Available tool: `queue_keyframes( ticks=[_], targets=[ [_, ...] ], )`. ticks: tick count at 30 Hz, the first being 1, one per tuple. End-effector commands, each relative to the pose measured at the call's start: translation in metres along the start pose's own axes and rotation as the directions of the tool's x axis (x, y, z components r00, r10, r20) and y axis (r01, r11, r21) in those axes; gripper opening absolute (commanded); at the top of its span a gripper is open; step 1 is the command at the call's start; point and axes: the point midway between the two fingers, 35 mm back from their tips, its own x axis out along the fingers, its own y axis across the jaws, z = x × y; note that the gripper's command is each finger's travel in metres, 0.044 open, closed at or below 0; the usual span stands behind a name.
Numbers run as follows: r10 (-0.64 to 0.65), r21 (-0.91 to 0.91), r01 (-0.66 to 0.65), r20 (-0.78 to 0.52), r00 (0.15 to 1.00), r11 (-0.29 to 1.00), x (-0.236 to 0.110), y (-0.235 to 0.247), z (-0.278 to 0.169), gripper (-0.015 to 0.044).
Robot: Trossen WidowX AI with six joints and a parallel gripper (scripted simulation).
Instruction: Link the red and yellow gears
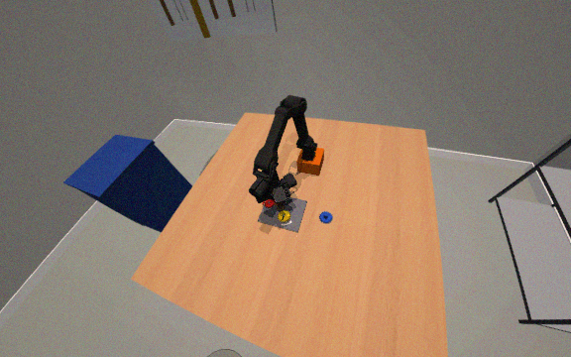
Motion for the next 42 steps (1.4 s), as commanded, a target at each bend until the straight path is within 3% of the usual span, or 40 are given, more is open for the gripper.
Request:
queue_keyframes(
  ticks=[1,6,42],
  targets=[
    [-0.025,0.006,0.025,0.016,1.000,1.000,-0.0236,-0.0010,0.0006,0.0324],
    [-0.025,0.006,0.025,0.016,1.000,1.000,-0.0236,-0.0010,0.0006,0.0440],
    [-0.025,0.006,0.025,0.016,1.000,1.000,-0.0236,-0.0010,0.0006,0.0440]
  ],
)
